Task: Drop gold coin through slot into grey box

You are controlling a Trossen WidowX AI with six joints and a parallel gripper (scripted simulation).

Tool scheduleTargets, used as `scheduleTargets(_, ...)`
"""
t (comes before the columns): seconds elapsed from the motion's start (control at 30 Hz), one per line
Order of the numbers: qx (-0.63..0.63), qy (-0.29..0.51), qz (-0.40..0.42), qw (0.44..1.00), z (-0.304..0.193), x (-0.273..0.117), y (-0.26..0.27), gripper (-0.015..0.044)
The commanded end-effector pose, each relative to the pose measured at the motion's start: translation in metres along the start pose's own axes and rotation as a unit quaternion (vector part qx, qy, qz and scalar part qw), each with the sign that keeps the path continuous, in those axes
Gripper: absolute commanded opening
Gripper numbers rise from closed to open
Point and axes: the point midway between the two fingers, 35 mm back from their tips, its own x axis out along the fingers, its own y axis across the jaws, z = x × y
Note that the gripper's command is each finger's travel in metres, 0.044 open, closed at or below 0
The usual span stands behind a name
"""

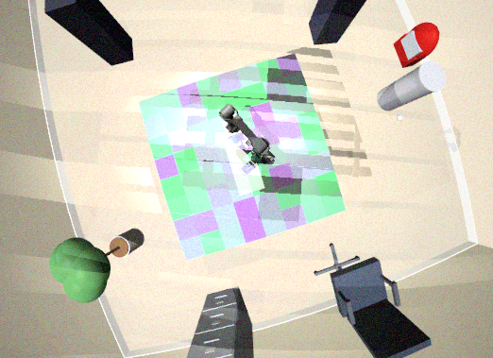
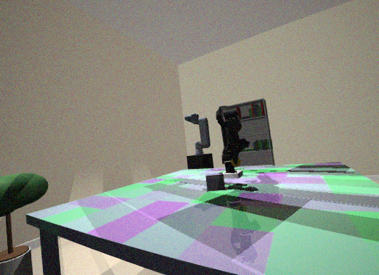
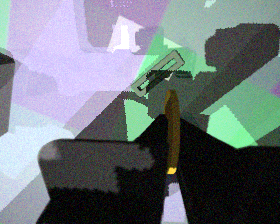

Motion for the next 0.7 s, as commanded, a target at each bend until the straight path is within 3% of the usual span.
scheduleTargets(0.0,-0.008,0.000,0.001,1.000,-0.001,0.000,0.000,0.0000)
scheduleTargets(0.67,-0.008,0.001,0.001,1.000,-0.043,-0.002,-0.022,0.0000)
